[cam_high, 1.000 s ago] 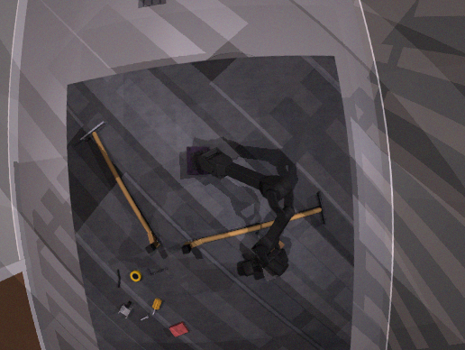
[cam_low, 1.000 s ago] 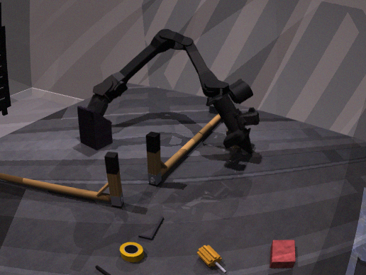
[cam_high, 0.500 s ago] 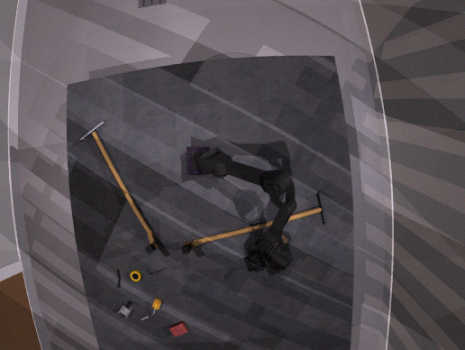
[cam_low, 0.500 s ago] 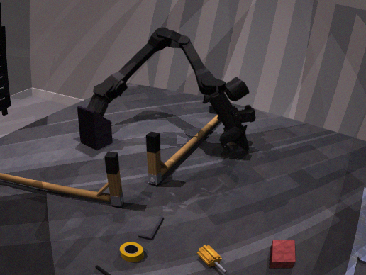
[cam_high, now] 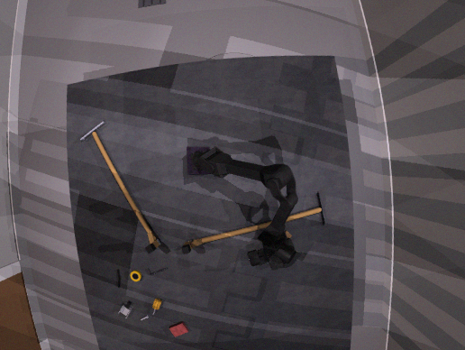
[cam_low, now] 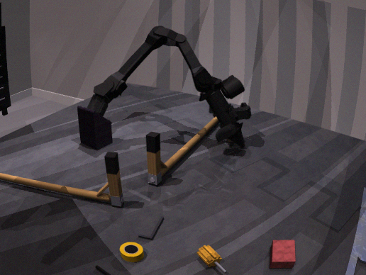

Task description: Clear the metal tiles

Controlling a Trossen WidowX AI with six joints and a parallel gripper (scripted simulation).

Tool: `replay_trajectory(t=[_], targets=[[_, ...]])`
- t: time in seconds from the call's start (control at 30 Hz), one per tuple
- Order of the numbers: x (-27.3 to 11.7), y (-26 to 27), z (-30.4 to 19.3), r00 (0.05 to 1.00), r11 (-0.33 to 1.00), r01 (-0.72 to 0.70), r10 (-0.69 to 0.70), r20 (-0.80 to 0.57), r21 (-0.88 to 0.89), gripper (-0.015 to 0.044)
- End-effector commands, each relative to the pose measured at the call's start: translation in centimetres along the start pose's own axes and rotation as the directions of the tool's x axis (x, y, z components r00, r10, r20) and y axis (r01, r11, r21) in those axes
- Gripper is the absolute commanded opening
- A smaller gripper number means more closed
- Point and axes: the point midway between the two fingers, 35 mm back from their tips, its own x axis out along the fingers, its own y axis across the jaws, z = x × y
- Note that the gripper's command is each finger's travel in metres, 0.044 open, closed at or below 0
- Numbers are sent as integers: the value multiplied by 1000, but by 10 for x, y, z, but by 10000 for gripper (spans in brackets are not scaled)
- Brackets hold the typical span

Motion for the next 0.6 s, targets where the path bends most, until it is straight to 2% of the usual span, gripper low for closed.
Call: replay_trajectory(t=[0.0,0.57], targets=[[-4,8,-8,1000,1000,-8,8,-9,1,0],[-18,25,-26,1000,1000,-9,9,-8,2,0]])
